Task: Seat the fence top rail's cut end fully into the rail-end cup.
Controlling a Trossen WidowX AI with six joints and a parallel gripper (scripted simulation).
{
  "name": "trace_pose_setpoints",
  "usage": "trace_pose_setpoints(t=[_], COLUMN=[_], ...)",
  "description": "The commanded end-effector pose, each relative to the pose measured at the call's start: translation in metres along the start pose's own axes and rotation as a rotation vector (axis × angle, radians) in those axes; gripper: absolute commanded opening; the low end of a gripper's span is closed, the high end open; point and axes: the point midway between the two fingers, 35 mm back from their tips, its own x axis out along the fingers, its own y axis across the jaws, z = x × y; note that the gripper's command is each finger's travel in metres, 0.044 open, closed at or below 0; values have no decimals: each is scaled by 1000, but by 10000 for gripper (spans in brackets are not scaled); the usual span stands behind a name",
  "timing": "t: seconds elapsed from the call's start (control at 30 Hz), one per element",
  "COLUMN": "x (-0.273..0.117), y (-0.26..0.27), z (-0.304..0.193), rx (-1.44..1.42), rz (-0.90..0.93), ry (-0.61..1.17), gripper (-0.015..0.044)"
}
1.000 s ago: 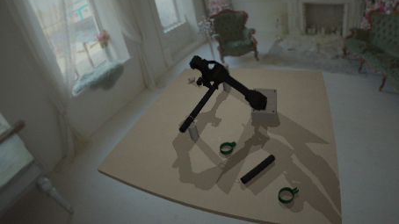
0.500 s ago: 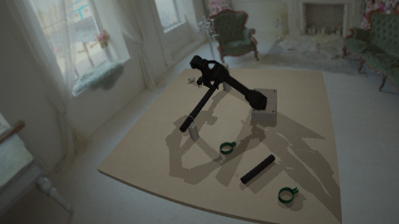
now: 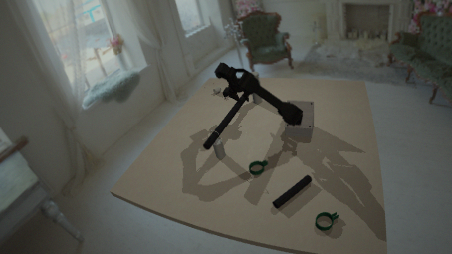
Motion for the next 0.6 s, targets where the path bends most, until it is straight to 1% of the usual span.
trace_pose_setpoints(t=[0.0, 0.13, 0.2, 0.33, 0.57], x=[-10, -34, -43, -42, -81], y=[0, -4, -6, -7, -11], z=[-6, -23, -30, -28, -28], rx=[-1, -1, -2, -2, 50], rz=[3, 3, 3, 2, 28], ry=[-2, -2, -2, -3, -5], gripper=[341, 440, 440, 440, 440])
